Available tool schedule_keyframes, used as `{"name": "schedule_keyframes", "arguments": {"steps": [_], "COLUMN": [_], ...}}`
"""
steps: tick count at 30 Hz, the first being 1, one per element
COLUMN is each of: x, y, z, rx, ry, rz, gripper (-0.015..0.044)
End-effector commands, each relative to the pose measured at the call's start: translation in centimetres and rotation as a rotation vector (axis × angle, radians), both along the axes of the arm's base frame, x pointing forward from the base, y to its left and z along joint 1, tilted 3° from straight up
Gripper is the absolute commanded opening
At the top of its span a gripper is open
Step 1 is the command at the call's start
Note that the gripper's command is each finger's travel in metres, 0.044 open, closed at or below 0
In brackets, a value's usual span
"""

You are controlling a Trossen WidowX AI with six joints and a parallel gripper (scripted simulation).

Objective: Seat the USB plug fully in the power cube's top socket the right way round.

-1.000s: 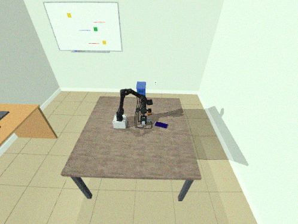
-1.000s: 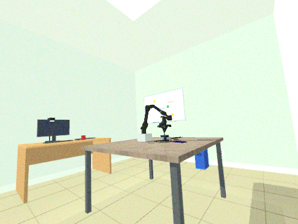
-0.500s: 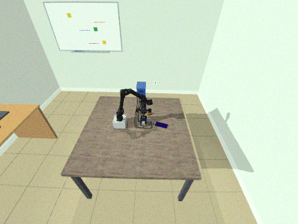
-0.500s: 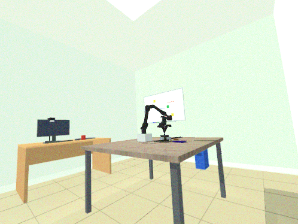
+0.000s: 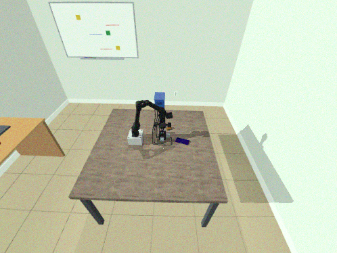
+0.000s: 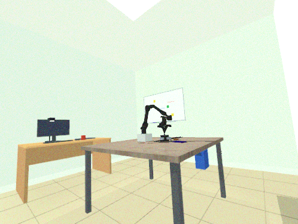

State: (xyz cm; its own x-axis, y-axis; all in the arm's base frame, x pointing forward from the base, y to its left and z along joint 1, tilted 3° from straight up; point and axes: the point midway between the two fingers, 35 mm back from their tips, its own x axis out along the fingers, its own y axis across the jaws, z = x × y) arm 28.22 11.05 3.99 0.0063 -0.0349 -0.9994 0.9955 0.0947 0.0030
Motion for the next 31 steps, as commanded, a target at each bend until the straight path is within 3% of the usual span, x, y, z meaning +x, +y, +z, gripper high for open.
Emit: {"name": "schedule_keyframes", "arguments": {"steps": [1,31], "x": [0.0,0.0], "y": [0.0,0.0], "z": [0.0,1.1], "rx": [0.0,0.0], "ry": [0.0,0.0], "rz": [0.0,0.0], "gripper": [0.0079,0.0095]}}
